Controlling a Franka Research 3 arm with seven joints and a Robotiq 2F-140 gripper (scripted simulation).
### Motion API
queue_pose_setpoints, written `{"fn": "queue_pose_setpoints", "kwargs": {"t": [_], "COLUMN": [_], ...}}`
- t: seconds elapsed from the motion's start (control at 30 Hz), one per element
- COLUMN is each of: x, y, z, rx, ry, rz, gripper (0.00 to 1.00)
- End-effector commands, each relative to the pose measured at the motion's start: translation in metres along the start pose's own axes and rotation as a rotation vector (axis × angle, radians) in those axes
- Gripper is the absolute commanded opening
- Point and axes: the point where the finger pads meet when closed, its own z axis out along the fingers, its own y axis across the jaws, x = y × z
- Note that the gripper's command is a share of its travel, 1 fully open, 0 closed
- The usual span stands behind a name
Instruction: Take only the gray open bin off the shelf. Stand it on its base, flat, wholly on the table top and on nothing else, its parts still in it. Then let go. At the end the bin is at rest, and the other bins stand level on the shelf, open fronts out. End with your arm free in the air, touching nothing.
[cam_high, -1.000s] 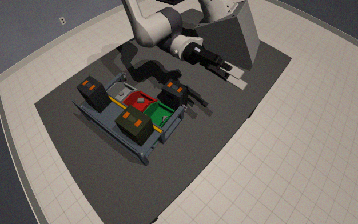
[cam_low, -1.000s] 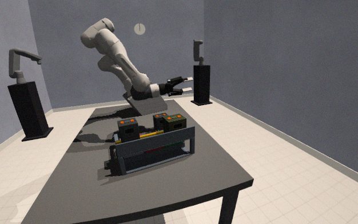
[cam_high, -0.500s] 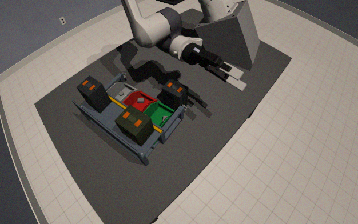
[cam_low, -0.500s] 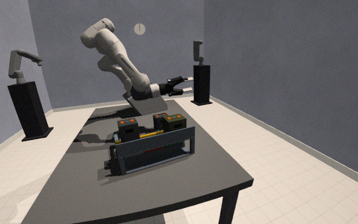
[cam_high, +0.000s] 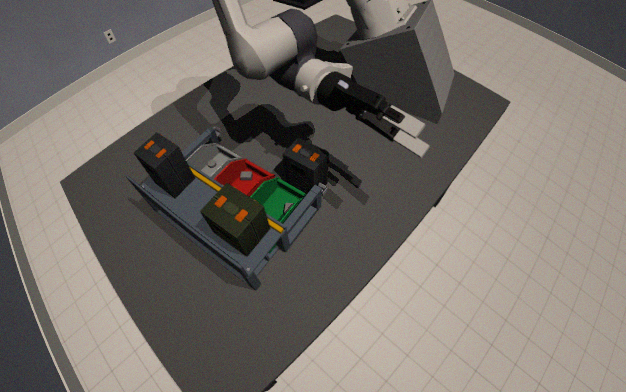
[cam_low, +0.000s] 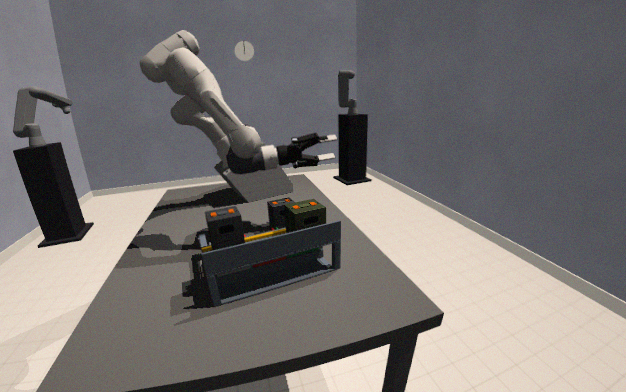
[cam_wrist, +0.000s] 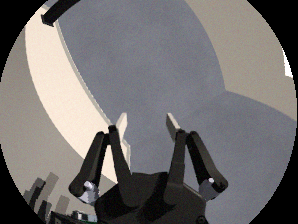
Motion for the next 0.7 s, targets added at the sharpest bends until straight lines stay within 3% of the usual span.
{"fn": "queue_pose_setpoints", "kwargs": {"t": [0.0, 0.07, 0.47, 0.5, 0.63, 0.67], "x": [0.003, 0.007, 0.007, 0.012, 0.021, 0.021], "y": [0.012, 0.019, 0.019, 0.029, 0.043, 0.043], "z": [-0.022, -0.04, -0.04, -0.046, -0.082, -0.082], "rx": [0.11, 0.198, 0.198, 0.221, 0.398, 0.398], "ry": [-0.049, -0.086, -0.086, -0.095, -0.169, -0.169], "rz": [-0.056, -0.098, -0.098, -0.14, -0.22, -0.22], "gripper": [0.57, 0.57, 0.57, 0.57, 0.57, 0.57]}}
